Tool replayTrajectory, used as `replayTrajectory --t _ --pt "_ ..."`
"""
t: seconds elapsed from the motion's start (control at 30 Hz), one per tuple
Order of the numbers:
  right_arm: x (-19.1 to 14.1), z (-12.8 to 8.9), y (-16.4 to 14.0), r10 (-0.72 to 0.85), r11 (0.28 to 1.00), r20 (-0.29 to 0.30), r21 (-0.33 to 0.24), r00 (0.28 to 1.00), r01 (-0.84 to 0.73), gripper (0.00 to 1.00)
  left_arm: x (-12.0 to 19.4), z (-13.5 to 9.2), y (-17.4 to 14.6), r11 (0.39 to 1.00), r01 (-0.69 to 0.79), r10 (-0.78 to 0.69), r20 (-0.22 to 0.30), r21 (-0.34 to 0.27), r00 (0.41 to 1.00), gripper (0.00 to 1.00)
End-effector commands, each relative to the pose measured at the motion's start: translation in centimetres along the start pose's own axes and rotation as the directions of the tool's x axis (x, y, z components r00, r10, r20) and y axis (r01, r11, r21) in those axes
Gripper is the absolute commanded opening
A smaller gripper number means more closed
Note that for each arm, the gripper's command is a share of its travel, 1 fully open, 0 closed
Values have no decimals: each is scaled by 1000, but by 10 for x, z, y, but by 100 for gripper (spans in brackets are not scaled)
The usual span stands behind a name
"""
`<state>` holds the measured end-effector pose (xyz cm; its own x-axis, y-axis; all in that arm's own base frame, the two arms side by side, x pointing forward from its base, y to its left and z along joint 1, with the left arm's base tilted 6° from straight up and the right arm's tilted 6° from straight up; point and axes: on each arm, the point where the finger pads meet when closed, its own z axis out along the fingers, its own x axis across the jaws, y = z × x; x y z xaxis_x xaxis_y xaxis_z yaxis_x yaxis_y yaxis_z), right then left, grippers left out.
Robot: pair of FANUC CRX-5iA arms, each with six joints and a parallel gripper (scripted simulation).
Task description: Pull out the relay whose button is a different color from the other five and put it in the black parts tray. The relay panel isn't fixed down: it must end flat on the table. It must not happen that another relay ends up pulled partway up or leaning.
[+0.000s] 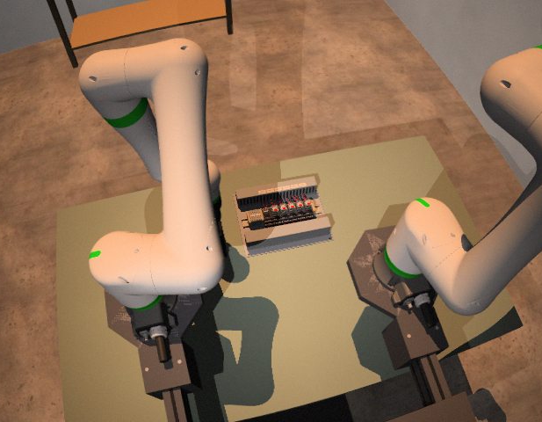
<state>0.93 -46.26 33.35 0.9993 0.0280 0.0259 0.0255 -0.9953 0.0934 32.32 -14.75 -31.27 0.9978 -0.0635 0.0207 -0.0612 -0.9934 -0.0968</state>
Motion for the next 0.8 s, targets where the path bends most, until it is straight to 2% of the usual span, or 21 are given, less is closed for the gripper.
replayTrajectory --t 0.0,0.17,0.2,0.77 --pt "0 -1 0 0 1000 0 -2 1000 0 100 1 0 0 1000 0 0 -1 0 1000 0" --pt "0 -1 0 0 1000 0 -2 1000 0 100 1 0 0 1000 0 0 -1 0 1000 0" --pt "0 -1 0 0 1000 0 -2 1000 0 100 1 0 0 1000 0 0 -1 0 1000 98" --pt "0 -1 0 0 1000 0 -2 1000 0 100 1 0 0 1000 0 0 -1 0 1000 98"
